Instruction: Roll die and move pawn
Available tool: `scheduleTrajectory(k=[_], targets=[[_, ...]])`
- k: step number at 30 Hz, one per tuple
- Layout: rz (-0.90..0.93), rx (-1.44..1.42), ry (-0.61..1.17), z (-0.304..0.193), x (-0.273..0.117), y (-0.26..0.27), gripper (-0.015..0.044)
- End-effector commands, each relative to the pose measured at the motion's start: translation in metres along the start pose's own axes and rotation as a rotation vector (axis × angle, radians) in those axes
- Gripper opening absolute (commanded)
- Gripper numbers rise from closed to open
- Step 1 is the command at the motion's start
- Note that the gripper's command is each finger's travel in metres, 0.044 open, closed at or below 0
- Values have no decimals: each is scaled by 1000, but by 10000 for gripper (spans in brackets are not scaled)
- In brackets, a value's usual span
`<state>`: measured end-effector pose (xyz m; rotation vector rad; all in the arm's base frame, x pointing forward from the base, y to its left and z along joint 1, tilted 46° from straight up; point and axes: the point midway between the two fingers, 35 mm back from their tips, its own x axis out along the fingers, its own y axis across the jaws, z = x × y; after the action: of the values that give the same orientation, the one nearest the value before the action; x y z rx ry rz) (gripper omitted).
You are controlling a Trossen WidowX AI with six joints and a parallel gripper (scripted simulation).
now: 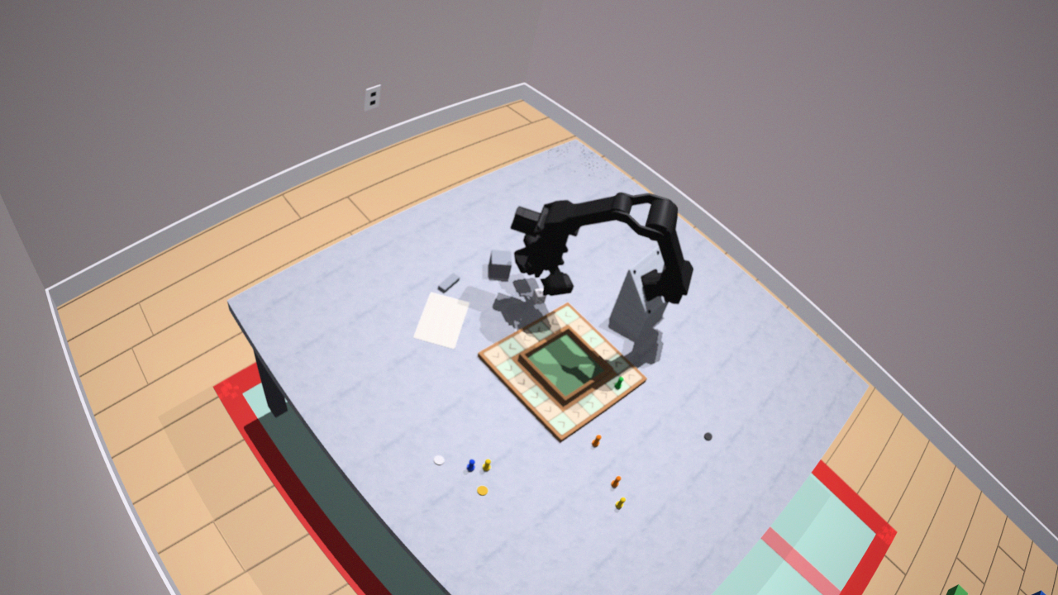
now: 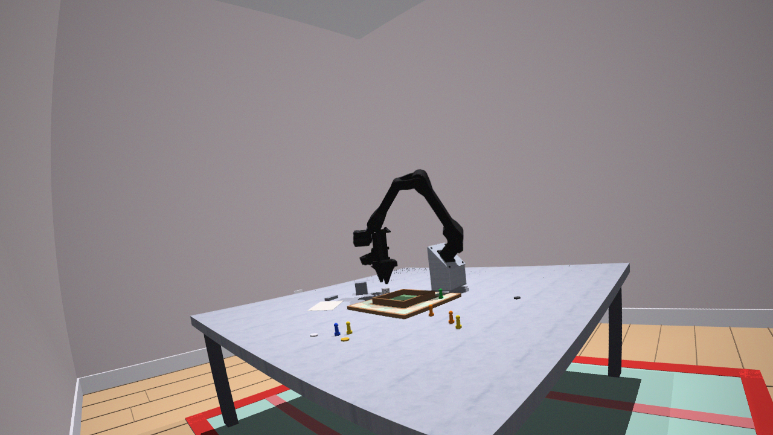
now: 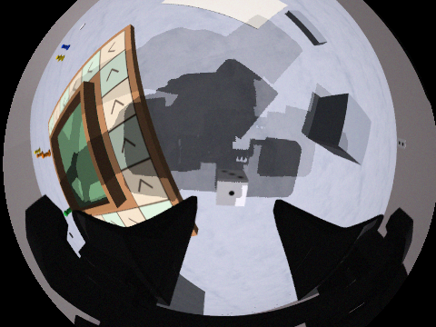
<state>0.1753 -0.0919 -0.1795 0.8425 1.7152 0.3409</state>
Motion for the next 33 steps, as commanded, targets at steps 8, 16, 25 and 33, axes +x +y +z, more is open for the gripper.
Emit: scheduleTrajectory(k=[8, 16, 25, 33], targets=[[10, 8, 5, -2, 16, 2, 275], [11, 8, 5, -2, 29, 2, 275], [11, 8, 5, -2, 38, 3, 222], [11, 8, 5, -2, 38, 3, 91]])
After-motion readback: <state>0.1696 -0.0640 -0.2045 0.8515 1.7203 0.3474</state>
